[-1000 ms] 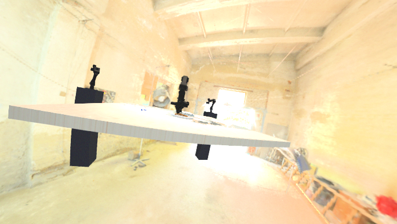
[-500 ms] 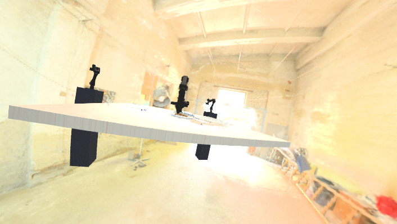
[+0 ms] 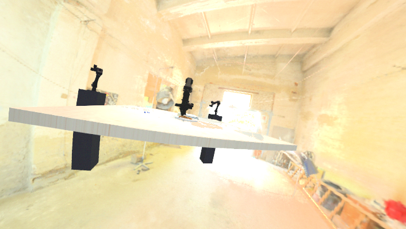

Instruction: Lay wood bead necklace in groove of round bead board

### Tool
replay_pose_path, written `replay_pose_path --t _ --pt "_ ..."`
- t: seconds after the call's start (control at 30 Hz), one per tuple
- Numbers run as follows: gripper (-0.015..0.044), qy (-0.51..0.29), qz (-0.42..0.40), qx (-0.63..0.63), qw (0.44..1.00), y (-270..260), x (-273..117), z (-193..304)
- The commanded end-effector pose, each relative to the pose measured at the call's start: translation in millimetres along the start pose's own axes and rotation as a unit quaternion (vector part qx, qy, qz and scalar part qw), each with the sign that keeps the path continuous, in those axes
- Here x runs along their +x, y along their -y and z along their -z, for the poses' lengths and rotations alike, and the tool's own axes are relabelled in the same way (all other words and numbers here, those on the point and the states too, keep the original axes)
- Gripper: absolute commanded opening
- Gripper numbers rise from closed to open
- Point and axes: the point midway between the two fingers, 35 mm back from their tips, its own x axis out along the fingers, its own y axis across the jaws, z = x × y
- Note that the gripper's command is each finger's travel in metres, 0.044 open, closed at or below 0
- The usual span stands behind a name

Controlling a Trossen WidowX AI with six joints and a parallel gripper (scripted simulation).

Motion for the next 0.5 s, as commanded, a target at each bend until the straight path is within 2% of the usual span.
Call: replay_pose_path --t 0.0,0.17,0.47 --pt "0.0000 0.000 -0.001 0.003 1.000 -1.8 2.7 1.0" --pt "0.0000 0.000 -0.001 0.003 1.000 -1.9 8.3 1.0" --pt "0.0236 0.002 0.003 0.000 1.000 0.1 3.7 -0.1"
